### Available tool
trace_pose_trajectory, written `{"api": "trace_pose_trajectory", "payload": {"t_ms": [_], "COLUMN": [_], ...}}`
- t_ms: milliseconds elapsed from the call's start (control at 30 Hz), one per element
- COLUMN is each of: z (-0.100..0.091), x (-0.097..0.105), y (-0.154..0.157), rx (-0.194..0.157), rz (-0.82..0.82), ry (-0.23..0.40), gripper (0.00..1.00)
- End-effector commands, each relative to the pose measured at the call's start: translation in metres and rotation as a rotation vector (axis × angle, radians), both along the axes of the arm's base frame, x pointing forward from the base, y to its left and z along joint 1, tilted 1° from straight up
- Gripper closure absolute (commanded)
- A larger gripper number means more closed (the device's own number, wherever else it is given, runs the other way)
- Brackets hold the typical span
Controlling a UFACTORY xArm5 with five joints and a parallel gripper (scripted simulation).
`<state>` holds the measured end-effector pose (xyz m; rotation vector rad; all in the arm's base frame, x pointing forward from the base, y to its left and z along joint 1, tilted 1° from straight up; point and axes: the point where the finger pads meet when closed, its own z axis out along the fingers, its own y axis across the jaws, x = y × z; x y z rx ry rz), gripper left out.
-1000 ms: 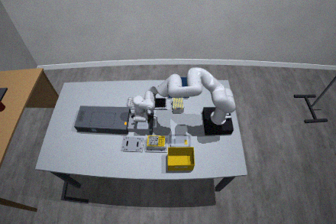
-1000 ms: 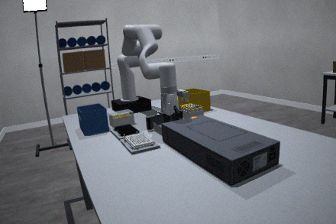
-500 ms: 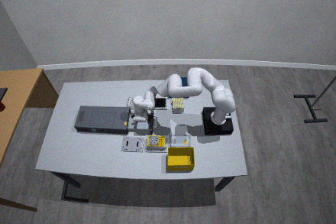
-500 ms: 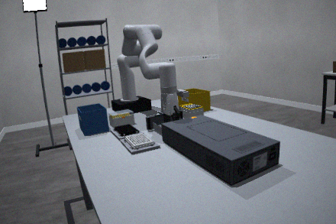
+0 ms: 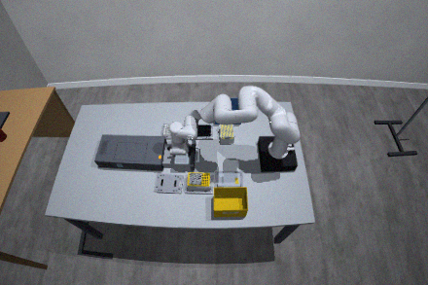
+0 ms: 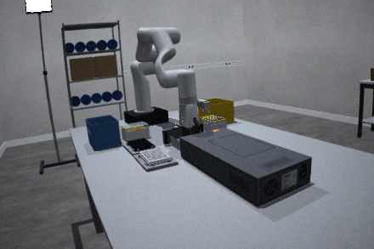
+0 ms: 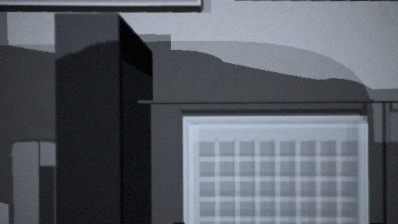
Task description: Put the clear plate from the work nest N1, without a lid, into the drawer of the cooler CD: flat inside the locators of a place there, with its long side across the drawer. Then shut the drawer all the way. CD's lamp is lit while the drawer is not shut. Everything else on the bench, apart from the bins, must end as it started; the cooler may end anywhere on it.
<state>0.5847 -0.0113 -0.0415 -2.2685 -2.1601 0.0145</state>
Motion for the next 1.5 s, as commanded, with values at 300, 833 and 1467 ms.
{"api": "trace_pose_trajectory", "payload": {"t_ms": [300, 833, 1467], "z": [0.001, 0.001, 0.014], "x": [0.001, -0.002, -0.003], "y": [0.0, 0.0, 0.0], "rx": [-0.003, -0.003, -0.003], "rz": [0.0, 0.0, 0.0], "ry": [-0.005, -0.005, -0.005], "gripper": [0.0, 0.0, 0.0]}}
